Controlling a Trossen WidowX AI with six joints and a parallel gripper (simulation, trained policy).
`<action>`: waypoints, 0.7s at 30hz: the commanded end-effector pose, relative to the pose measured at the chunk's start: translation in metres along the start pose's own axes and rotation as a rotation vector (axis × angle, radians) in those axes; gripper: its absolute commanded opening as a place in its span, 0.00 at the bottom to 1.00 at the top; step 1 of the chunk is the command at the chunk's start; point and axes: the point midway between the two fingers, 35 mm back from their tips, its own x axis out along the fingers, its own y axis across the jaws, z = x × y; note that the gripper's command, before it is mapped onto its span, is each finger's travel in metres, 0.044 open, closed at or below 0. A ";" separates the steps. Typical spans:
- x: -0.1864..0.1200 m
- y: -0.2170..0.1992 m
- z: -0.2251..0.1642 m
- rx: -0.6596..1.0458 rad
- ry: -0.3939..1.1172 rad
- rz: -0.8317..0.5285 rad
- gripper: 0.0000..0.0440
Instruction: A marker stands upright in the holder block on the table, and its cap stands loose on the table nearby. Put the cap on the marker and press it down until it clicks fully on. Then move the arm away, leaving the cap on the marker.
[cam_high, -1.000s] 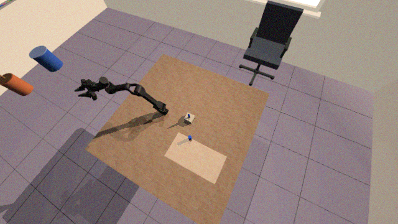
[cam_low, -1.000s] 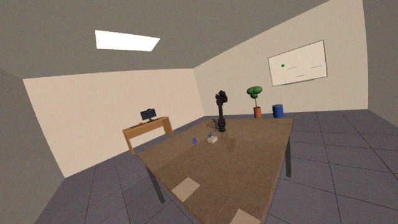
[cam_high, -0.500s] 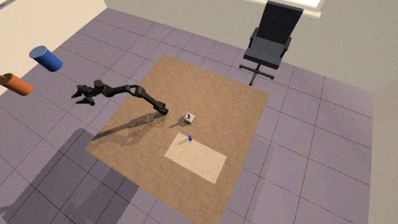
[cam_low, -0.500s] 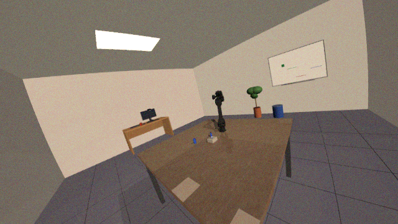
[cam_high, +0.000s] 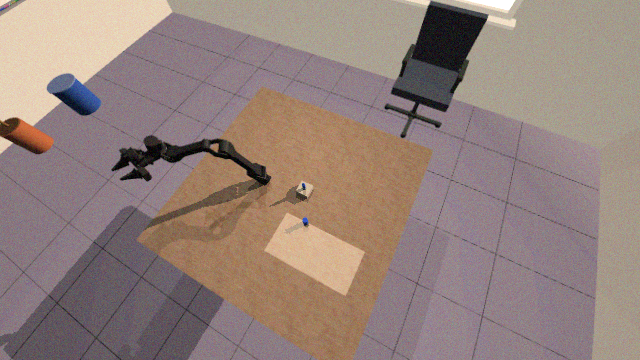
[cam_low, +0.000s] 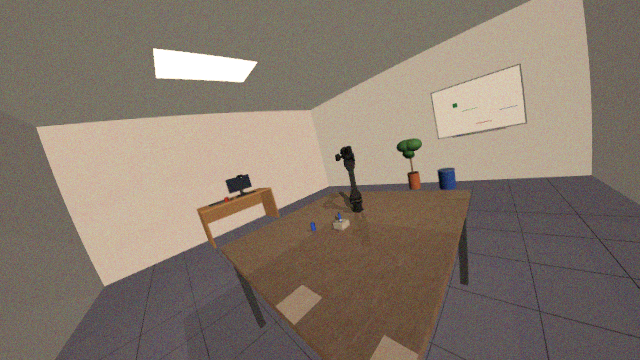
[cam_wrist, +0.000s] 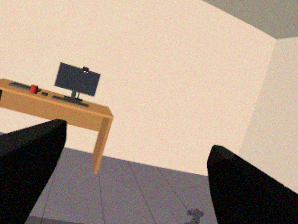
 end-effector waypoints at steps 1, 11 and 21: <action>0.010 0.015 0.001 -0.001 0.017 0.016 0.70; 0.031 0.053 -0.012 0.026 0.084 0.057 0.71; 0.047 0.093 -0.026 0.052 0.159 0.103 0.70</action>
